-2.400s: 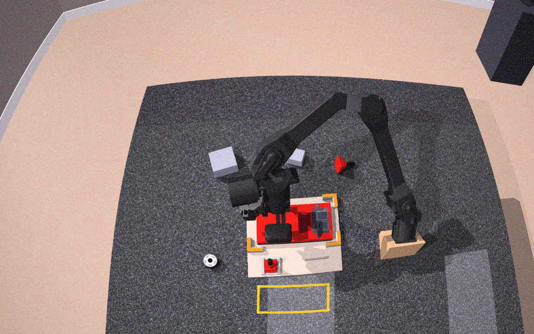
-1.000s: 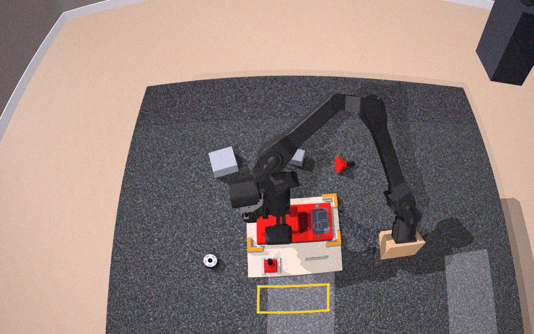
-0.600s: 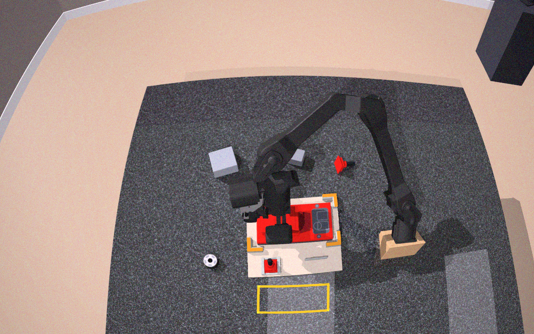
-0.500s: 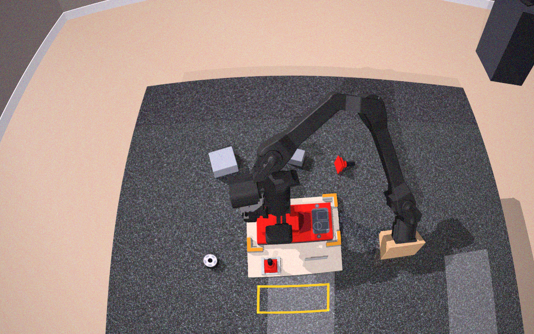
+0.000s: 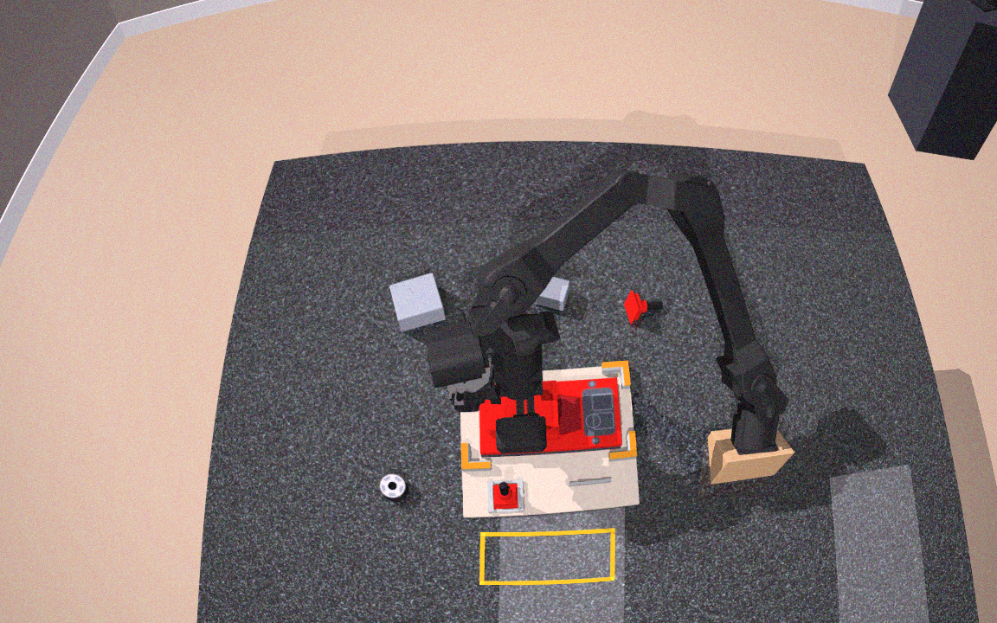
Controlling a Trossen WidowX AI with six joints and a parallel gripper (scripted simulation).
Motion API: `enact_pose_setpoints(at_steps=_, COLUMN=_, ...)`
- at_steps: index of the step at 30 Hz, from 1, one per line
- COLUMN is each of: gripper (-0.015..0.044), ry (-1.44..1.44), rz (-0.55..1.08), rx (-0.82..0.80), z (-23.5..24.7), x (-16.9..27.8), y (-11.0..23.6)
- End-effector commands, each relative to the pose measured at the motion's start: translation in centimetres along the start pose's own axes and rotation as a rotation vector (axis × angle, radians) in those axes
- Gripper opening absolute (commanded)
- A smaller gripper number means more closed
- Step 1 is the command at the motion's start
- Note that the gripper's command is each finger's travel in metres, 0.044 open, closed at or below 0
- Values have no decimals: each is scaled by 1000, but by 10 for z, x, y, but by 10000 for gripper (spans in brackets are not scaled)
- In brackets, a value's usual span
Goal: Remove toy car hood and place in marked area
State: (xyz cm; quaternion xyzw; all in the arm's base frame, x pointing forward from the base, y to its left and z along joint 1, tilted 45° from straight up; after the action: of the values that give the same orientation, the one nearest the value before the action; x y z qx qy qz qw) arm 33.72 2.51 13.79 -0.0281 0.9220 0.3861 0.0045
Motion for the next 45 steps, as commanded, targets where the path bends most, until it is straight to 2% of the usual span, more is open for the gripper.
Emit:
enact_pose_setpoints(at_steps=1, gripper=0, ry=-9, rz=-5, rx=-5, z=0, x=-1, y=5)
enact_pose_setpoints(at_steps=15, gripper=0, ry=-8, rz=-4, rx=-5, z=0, x=-1, y=15)
enact_pose_setpoints(at_steps=30, gripper=0, ry=-8, rz=-4, rx=-6, z=0, x=-1, y=57)
enact_pose_setpoints(at_steps=32, gripper=0, ry=0, rz=-2, rx=-2, z=1, x=0, y=49)
enact_pose_setpoints(at_steps=45, gripper=0, ry=2, rz=-7, rx=-22, z=57, x=-3, y=55)
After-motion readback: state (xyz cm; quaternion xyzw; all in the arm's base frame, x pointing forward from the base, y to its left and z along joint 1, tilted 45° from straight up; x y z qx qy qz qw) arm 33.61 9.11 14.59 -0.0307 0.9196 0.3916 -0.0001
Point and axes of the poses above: the point midway between the two fingers, 35 mm back from their tips, its own y axis back along the fingers, its own z axis across the jaws, x = y × z, the point moved 8 cm from there along y, back along the fingers, and after that the axes turned 2 degrees about -y, right-handed, at the moved point
